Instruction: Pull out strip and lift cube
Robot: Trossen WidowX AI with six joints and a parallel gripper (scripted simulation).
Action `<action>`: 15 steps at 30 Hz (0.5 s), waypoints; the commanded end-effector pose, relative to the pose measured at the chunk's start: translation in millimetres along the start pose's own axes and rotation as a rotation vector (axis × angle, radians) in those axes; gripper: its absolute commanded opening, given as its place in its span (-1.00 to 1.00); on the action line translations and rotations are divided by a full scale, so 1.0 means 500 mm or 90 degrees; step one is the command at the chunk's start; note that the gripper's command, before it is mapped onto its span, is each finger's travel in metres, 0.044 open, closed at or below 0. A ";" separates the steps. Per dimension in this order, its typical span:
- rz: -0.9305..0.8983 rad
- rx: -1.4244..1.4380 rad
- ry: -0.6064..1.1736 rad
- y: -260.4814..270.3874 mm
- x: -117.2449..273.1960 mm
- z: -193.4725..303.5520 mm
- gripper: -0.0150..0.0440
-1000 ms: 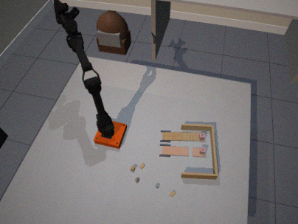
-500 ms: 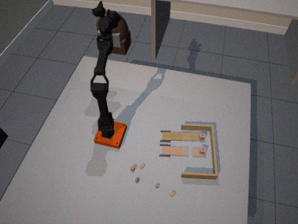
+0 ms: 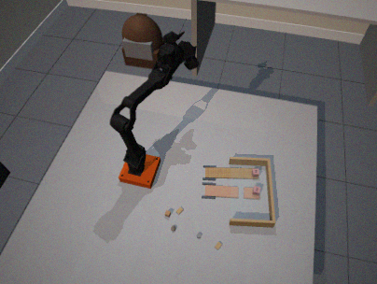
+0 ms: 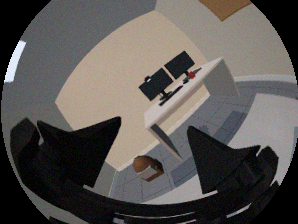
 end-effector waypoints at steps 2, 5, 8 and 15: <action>0.127 0.080 -0.049 -0.124 0.062 -0.074 0.86; 0.211 0.125 -0.074 -0.198 0.113 -0.115 0.86; 0.296 0.163 -0.093 -0.267 0.174 -0.150 0.86; 0.507 0.233 -0.118 -0.408 0.351 -0.203 0.86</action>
Point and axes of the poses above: the point midway between the two fingers, 35 mm back from their tips, its own x axis back along the fingers, its own y axis across the jaws, z = x × y, the point moved 3 cm from there along x, back along the fingers, and after that the axes turned 4 degrees about -x, right-handed, at the moved point
